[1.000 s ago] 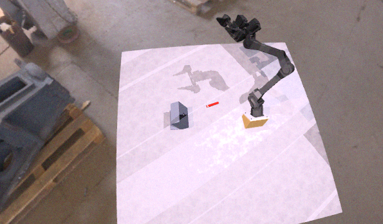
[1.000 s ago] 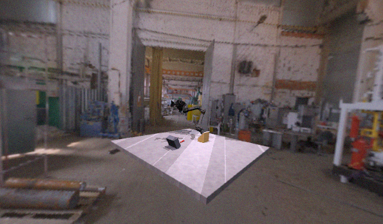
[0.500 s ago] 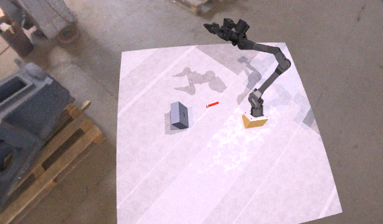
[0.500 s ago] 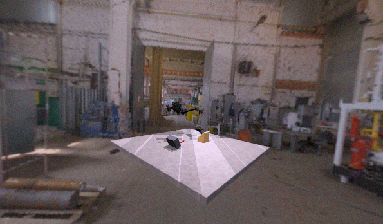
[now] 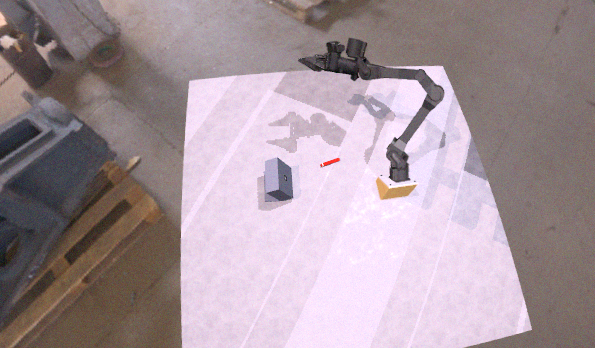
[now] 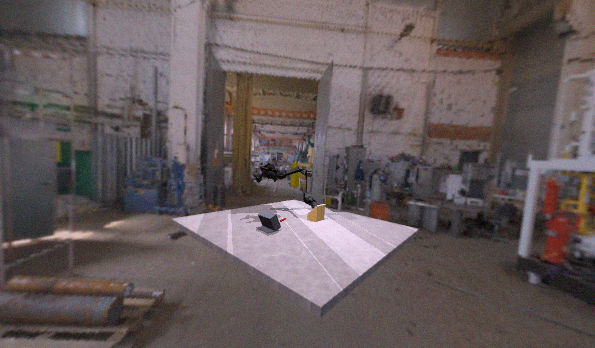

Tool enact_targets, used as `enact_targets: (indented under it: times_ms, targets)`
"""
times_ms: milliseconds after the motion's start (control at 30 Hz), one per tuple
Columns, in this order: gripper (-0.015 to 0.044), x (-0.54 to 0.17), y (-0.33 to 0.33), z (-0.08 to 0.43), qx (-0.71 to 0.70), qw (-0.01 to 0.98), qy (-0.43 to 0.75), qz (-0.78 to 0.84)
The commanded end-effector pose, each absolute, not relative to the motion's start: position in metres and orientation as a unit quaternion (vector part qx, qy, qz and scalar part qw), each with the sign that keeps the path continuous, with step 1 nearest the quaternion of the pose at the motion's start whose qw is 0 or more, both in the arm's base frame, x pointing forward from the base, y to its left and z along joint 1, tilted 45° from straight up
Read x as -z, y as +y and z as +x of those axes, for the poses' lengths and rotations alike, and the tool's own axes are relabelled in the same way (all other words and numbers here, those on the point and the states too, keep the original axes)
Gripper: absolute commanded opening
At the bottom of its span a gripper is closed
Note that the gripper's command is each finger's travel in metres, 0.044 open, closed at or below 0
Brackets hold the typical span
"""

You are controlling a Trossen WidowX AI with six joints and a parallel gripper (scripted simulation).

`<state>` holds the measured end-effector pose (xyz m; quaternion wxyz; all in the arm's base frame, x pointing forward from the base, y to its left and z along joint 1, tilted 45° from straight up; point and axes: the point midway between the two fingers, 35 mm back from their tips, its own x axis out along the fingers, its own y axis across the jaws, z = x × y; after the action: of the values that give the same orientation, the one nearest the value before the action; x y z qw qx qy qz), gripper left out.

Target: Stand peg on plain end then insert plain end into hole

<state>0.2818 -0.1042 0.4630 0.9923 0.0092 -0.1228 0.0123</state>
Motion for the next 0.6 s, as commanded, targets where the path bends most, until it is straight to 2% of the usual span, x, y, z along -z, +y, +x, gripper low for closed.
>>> enact_targets:
  times_ms: [0,567]
  targets:
    - [0.0440,-0.445,-0.114,0.296,0.007,0.995,-0.094,0.031]
    - [0.0440,-0.345,-0.135,0.343,0.102,0.986,0.084,0.101]
